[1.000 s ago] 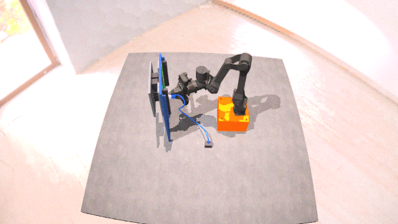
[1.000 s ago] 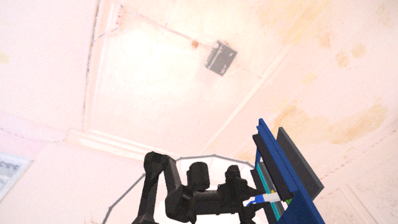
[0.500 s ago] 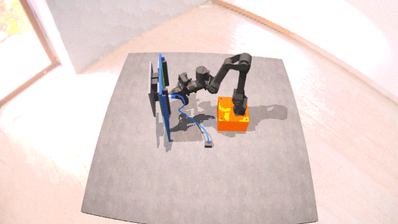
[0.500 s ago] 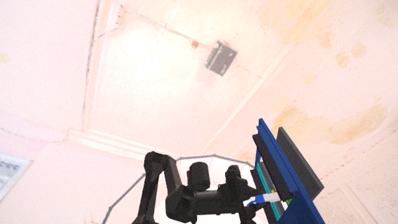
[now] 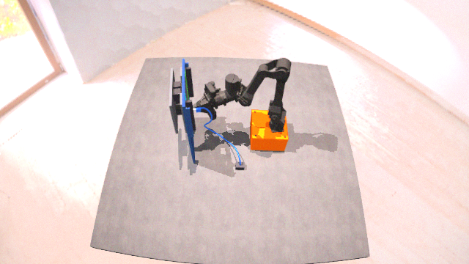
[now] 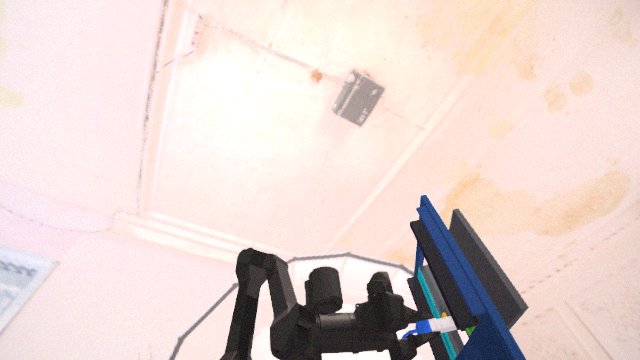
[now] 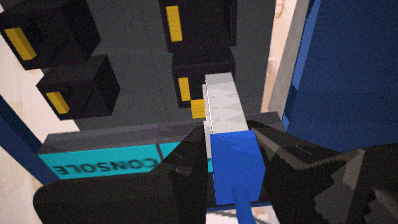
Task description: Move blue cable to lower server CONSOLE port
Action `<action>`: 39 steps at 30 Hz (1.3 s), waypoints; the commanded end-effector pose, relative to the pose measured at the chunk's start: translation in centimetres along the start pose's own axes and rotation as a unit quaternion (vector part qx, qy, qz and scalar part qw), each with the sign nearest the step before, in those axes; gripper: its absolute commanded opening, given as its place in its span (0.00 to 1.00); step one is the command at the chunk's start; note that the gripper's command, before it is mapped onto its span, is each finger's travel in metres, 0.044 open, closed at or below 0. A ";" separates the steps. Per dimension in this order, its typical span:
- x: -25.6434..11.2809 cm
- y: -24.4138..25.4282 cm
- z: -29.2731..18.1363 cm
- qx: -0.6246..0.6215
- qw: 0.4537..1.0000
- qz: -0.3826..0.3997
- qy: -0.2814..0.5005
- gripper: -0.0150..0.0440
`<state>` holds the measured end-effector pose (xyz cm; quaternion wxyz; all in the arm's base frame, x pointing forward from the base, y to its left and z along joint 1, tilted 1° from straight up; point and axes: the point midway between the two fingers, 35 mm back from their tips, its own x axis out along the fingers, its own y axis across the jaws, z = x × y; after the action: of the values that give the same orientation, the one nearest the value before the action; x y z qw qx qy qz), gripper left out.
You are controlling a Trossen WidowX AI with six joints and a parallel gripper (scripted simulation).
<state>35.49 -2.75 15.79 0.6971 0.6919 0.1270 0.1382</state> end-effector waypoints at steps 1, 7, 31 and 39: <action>0.1 0.1 0.1 0.000 1.000 0.002 -0.003 0.25; 0.3 0.1 0.2 0.000 1.000 0.002 -0.003 0.25; 0.7 0.1 0.4 0.000 1.000 0.003 -0.003 0.25; 0.9 0.1 0.4 0.000 1.000 0.003 -0.003 0.25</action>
<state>36.35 -2.72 15.85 0.6976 0.6914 0.1260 0.1393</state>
